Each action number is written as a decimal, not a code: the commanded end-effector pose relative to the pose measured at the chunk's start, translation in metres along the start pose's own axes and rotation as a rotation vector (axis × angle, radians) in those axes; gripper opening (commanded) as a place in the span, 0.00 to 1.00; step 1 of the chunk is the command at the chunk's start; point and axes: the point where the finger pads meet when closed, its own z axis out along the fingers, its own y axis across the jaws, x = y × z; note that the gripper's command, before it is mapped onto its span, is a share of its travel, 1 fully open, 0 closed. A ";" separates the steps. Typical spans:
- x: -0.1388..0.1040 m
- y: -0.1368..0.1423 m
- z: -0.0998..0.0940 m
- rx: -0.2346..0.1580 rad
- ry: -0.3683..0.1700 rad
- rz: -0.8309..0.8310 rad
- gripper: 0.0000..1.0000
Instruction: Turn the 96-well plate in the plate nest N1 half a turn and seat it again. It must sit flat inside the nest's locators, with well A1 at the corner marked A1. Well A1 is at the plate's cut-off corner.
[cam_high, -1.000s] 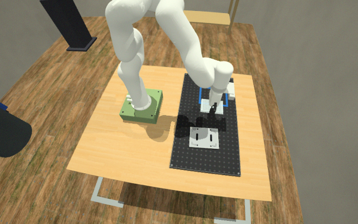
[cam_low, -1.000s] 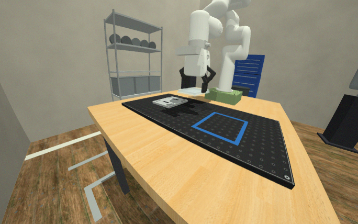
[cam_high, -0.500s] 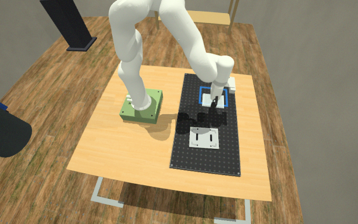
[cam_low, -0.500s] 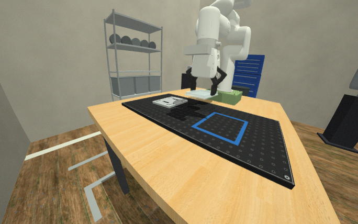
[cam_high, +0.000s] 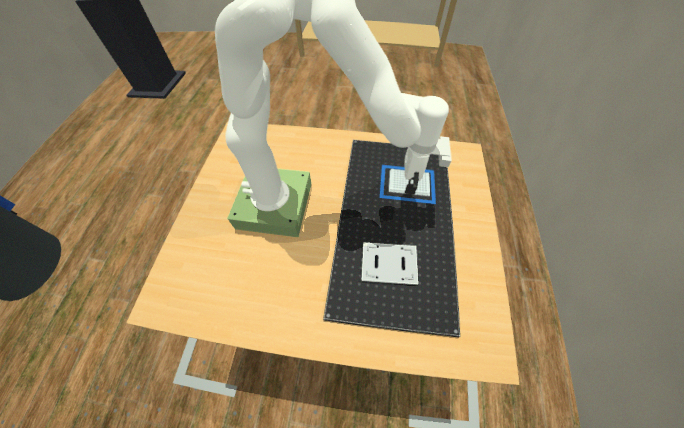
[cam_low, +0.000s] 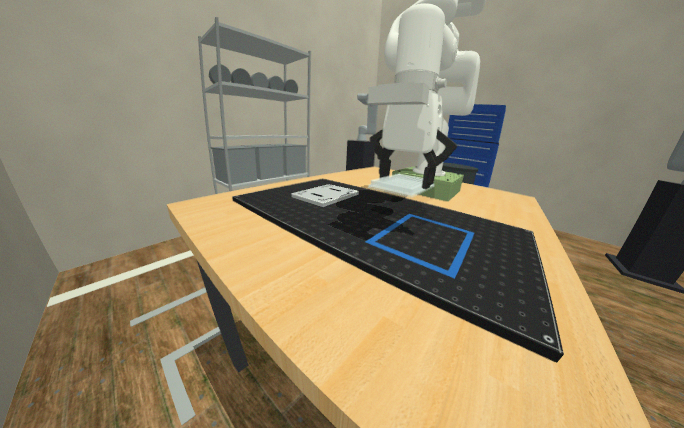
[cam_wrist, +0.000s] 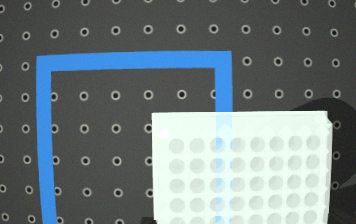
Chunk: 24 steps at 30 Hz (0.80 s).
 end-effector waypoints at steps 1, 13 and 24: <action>0.004 -0.015 -0.001 -0.001 0.004 0.000 0.00; 0.009 -0.047 0.001 -0.001 0.004 0.000 0.00; 0.012 -0.067 0.001 0.000 0.004 0.000 0.00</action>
